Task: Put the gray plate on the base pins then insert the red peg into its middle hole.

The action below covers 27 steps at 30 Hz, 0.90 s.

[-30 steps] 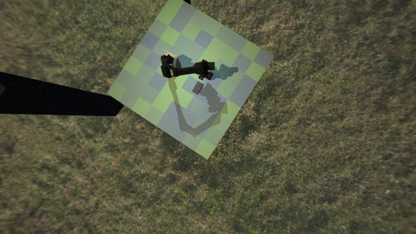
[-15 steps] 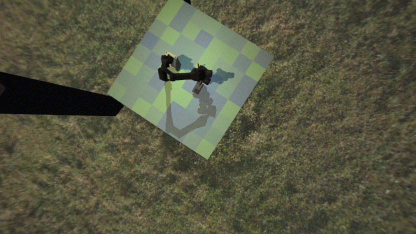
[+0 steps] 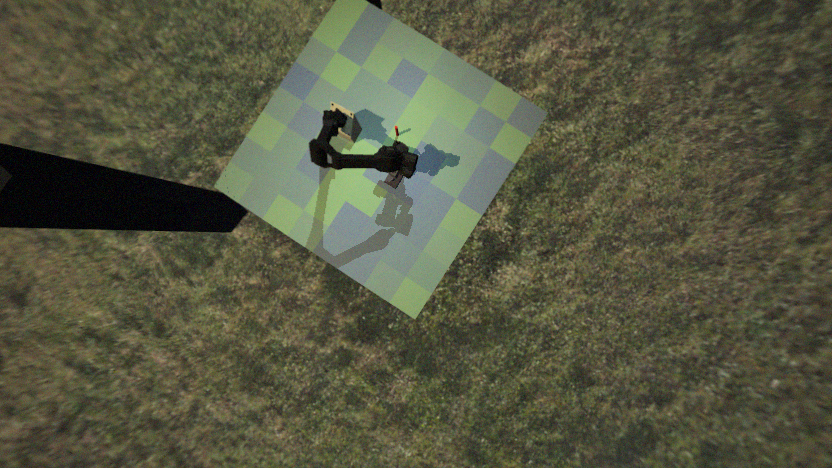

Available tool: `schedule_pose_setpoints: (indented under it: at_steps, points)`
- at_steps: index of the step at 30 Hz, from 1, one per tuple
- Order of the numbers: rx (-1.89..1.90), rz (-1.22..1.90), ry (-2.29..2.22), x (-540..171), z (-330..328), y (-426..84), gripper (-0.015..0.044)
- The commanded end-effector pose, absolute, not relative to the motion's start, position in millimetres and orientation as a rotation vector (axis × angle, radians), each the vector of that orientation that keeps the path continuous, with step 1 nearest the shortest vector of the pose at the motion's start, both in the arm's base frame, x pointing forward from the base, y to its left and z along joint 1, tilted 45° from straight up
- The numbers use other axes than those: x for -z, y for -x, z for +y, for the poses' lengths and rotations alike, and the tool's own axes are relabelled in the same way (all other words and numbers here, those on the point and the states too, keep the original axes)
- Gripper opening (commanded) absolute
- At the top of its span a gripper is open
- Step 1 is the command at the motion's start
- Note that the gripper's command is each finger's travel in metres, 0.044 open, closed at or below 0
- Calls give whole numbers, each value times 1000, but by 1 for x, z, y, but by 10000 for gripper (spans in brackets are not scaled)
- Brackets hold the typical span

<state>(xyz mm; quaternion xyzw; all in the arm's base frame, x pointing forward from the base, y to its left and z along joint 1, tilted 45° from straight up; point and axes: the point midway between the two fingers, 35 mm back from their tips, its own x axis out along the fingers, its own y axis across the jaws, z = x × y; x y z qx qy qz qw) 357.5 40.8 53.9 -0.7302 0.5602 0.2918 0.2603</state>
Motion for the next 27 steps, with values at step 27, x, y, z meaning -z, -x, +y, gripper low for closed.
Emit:
schedule_pose_setpoints:
  at_steps: [27]
  points:
    - [-785, 1525, 1995, -62, 15, -356, 0]
